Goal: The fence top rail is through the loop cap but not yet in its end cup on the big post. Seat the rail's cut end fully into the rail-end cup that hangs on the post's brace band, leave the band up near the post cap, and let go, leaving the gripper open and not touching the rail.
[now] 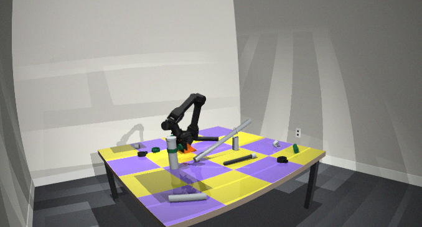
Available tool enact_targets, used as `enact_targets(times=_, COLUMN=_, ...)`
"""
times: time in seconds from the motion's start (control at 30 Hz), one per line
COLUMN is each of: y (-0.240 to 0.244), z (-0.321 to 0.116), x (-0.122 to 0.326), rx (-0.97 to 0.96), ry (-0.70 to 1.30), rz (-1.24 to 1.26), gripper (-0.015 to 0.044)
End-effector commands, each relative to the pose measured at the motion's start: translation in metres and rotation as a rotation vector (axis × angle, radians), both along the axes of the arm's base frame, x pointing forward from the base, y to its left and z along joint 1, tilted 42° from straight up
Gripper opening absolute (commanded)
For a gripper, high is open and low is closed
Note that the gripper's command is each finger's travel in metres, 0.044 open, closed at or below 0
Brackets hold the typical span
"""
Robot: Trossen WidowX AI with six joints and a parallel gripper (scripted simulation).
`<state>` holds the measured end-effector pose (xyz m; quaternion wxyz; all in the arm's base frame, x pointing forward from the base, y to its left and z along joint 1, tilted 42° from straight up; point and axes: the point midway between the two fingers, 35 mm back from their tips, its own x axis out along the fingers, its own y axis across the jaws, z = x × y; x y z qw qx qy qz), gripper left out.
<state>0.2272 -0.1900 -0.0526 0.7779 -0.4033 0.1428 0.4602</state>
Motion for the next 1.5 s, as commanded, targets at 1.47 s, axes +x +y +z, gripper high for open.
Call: enact_targets(times=1.47, y=0.000, z=0.001, x=0.013, rx=0.008, ry=0.086, rz=-0.103, gripper=0.0000)
